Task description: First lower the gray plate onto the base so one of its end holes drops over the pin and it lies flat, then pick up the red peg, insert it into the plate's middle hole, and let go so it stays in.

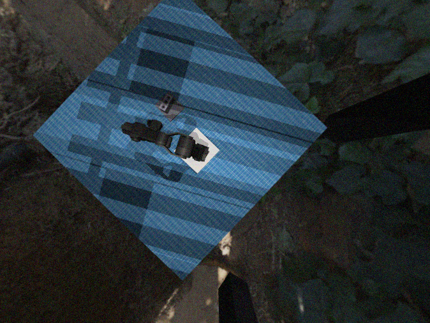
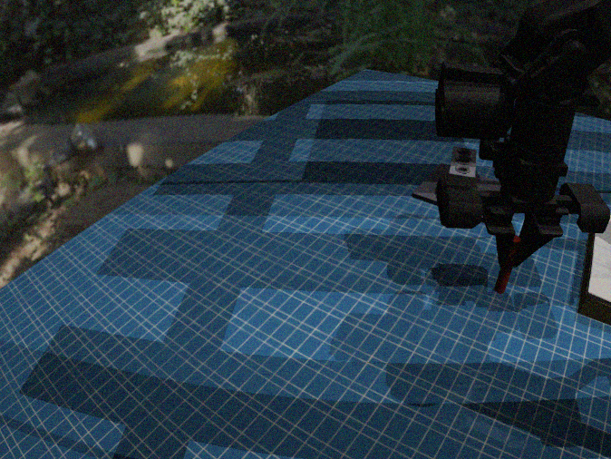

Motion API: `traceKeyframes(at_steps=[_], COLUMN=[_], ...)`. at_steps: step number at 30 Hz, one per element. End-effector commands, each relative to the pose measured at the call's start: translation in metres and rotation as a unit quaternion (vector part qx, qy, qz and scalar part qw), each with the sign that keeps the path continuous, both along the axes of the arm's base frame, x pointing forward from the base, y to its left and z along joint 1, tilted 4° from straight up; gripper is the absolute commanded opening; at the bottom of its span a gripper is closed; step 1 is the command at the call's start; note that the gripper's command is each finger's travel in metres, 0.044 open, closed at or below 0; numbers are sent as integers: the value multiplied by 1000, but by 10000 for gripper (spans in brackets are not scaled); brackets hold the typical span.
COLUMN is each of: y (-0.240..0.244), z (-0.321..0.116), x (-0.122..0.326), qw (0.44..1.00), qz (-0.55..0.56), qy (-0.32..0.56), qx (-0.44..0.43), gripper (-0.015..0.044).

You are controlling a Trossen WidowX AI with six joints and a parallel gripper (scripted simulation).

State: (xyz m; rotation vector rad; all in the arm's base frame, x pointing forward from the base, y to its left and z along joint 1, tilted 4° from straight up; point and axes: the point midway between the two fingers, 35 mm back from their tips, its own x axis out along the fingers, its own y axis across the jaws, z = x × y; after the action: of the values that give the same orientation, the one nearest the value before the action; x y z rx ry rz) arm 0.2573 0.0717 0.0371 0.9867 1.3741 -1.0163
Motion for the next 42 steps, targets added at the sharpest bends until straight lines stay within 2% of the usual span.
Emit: traceKeyframes(at_steps=[1,28,29,42], y=[1,1,1,-22], z=[2,87,71,72], x=[1,11,10,29], qw=[1000,1000,1000,1000], qz=[-3,-3,-3,-7], qy=[0,0,6,1], qx=[2,2,-2,-1], gripper=[0,0,0,0])
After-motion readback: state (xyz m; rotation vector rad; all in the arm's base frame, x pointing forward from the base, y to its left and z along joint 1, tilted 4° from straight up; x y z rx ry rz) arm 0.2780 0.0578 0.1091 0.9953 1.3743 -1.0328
